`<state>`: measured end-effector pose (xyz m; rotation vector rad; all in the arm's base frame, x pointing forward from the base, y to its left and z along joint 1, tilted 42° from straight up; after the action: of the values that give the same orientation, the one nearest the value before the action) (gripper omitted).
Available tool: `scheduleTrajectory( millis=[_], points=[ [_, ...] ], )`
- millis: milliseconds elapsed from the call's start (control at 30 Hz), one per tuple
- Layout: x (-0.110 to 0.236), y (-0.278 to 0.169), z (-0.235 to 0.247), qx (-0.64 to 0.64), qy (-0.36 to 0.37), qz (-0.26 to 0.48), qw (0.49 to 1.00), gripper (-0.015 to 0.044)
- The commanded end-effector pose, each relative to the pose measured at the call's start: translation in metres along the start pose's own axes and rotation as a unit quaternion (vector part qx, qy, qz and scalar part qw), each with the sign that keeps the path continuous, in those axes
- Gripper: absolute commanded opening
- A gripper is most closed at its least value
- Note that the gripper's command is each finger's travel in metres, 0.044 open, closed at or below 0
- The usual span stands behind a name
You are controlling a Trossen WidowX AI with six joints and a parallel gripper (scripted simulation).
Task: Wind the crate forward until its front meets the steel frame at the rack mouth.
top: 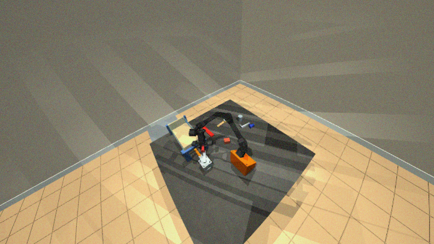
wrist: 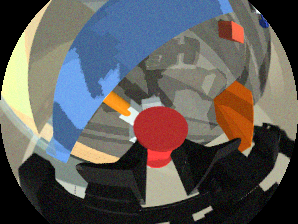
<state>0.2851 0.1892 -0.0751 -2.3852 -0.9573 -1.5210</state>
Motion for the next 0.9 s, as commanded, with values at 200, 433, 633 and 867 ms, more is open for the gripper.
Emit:
scheduleTrajectory(
  millis=[200,433,633,867],
  points=[
    [-0.003,-0.01,0.018,-0.001,0.012,0.006,1.0,0.0],
    [-0.004,-0.015,0.025,-0.001,0.012,0.007,1.0,0.0],
    [-0.005,-0.02,0.031,-0.001,0.012,0.007,1.0,0.0],
    [-0.007,-0.026,0.037,-0.001,0.012,0.007,1.0,0.0]
  ],
)
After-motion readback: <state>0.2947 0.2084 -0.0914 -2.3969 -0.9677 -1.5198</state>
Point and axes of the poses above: the point midway between the two fingers, 35 mm back from their tips, its own x axis back along the fingers, its own z axis across the jaws, y = z × x, the point moved 6 cm from there along x, back along the fingers, and after that the axes turned 12 degrees about -x, right-handed, at the moved point
